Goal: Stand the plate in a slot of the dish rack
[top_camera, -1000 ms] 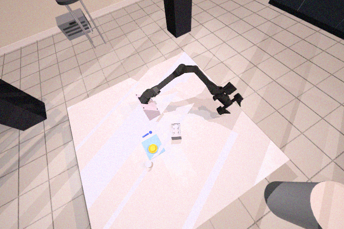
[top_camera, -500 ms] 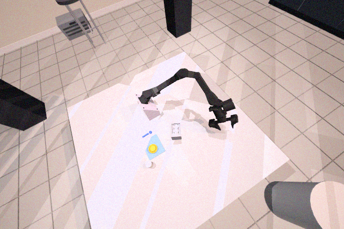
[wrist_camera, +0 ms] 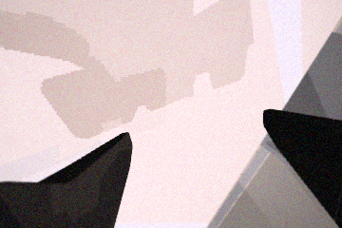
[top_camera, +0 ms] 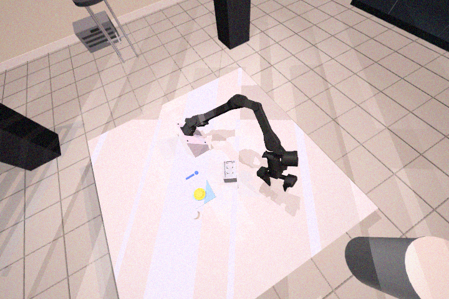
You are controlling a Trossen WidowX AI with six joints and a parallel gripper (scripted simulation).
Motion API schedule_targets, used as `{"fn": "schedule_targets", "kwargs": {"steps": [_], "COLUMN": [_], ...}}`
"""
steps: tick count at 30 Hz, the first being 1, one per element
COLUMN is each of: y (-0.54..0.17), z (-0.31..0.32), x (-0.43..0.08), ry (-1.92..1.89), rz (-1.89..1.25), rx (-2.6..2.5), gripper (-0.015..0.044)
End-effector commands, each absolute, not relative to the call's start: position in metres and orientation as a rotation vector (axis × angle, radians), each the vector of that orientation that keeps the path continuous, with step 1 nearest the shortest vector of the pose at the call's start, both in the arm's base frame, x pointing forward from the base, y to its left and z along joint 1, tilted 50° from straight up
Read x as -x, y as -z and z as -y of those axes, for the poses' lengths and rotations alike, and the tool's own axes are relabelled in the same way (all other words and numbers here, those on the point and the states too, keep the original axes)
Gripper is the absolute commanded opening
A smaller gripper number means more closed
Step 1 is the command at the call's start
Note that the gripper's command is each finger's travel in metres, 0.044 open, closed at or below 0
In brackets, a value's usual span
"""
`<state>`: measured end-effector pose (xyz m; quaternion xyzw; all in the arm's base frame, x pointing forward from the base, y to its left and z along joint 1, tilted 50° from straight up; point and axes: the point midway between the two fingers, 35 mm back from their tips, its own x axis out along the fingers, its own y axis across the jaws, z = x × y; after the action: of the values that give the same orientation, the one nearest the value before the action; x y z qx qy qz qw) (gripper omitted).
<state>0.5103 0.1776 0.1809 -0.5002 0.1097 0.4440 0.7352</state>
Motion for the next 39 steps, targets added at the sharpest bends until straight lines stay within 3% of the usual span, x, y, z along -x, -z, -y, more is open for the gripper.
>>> {"fn": "schedule_targets", "kwargs": {"steps": [1,18,39], "y": [-0.155,-0.060,0.016], "z": [-0.147,-0.031,0.076], "x": [-0.512,-0.487,-0.407], "ry": [-0.979,-0.938,-0.796], "rz": [-0.363,-0.809,-1.220], "rx": [1.017,0.623,0.000], "gripper": [0.0400,0.0400,0.0400]}}
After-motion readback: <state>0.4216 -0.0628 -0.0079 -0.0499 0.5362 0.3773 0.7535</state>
